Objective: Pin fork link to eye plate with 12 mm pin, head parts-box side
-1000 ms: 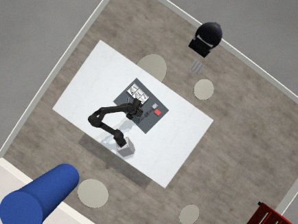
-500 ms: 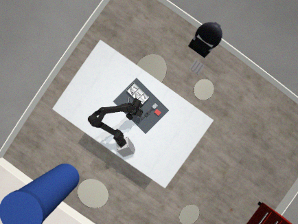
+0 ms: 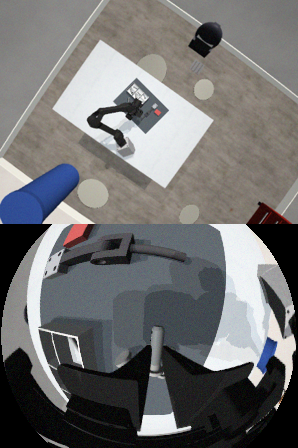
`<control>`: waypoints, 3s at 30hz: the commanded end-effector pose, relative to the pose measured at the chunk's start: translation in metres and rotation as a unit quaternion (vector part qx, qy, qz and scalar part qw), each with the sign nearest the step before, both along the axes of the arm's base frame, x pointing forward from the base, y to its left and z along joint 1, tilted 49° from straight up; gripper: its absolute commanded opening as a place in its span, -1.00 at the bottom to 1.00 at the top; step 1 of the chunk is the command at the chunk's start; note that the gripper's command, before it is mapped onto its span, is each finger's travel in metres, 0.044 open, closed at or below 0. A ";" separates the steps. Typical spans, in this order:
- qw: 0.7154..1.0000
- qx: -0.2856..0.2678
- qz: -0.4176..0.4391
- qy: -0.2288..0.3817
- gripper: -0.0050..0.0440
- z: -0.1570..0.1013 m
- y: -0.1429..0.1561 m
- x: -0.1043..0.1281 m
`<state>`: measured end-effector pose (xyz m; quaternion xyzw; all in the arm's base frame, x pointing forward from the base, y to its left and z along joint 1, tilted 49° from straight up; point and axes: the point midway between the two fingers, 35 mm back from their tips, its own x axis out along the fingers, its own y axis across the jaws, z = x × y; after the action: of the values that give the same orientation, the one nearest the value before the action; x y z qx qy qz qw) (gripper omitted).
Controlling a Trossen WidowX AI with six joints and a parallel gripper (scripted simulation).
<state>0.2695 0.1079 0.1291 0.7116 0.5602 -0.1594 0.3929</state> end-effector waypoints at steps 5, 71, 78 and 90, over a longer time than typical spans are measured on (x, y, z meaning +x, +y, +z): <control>1.000 0.002 0.000 -0.005 -0.74 0.009 -0.006 -0.002; 1.000 0.011 -0.019 0.014 -0.74 0.012 -0.011 -0.004; 1.000 0.012 -0.021 0.016 -0.74 0.012 -0.011 -0.004; 0.999 0.014 -0.025 0.020 -0.74 0.012 -0.013 -0.004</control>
<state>0.2658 0.0953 0.1410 0.7261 0.5518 -0.1749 0.3711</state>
